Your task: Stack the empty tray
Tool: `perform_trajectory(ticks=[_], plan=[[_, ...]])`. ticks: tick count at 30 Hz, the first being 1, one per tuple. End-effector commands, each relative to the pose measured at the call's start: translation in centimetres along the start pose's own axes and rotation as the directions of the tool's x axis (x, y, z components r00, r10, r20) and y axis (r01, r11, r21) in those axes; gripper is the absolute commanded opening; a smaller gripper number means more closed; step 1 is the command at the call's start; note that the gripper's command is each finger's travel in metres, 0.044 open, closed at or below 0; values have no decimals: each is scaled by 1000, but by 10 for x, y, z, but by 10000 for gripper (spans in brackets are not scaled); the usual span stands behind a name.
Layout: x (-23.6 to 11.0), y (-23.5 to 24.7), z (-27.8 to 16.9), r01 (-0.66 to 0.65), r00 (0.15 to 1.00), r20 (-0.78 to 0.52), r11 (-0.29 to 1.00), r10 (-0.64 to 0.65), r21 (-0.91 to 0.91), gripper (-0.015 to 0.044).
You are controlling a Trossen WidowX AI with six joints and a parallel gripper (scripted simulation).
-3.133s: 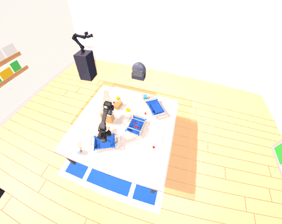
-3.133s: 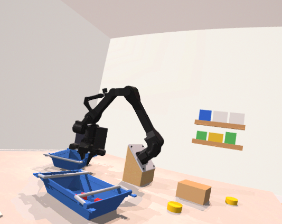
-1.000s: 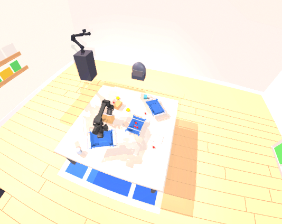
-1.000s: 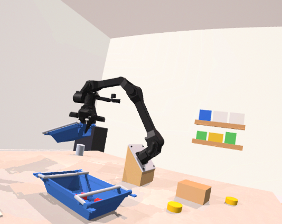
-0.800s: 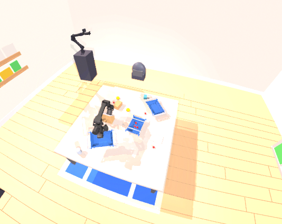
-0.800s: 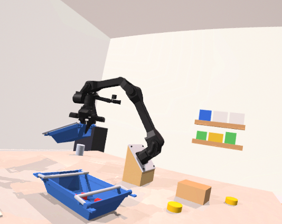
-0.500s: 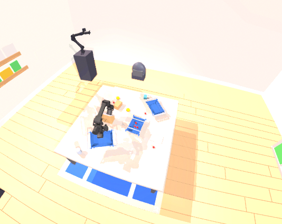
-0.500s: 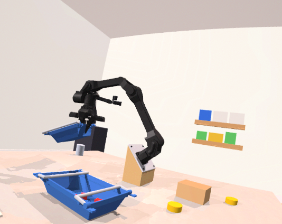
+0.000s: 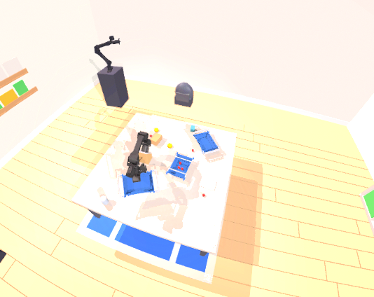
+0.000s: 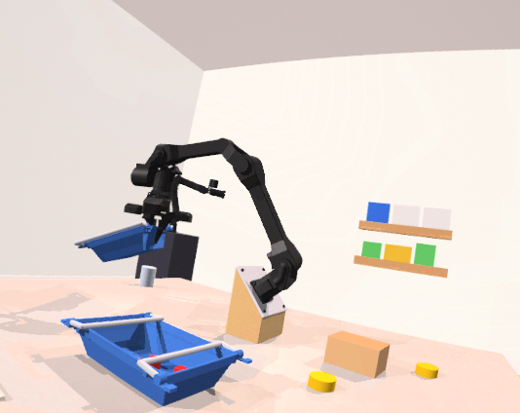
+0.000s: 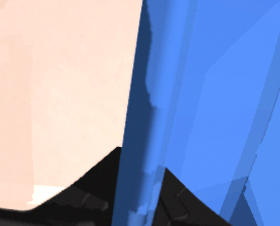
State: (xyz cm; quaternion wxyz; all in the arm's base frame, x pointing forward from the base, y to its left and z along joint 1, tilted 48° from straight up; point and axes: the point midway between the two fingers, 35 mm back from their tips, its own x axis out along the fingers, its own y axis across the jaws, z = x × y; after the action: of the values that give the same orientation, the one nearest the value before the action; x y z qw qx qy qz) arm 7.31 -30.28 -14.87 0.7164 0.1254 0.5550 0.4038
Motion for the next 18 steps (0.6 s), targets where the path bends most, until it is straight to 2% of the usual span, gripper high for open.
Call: perform_trajectory(ticks=[1,18], plan=[[-16,-2,27,35,999,-11,997,-36,-70,0],[-32,11,127,54,998,-19,952,-63,-301,0]])
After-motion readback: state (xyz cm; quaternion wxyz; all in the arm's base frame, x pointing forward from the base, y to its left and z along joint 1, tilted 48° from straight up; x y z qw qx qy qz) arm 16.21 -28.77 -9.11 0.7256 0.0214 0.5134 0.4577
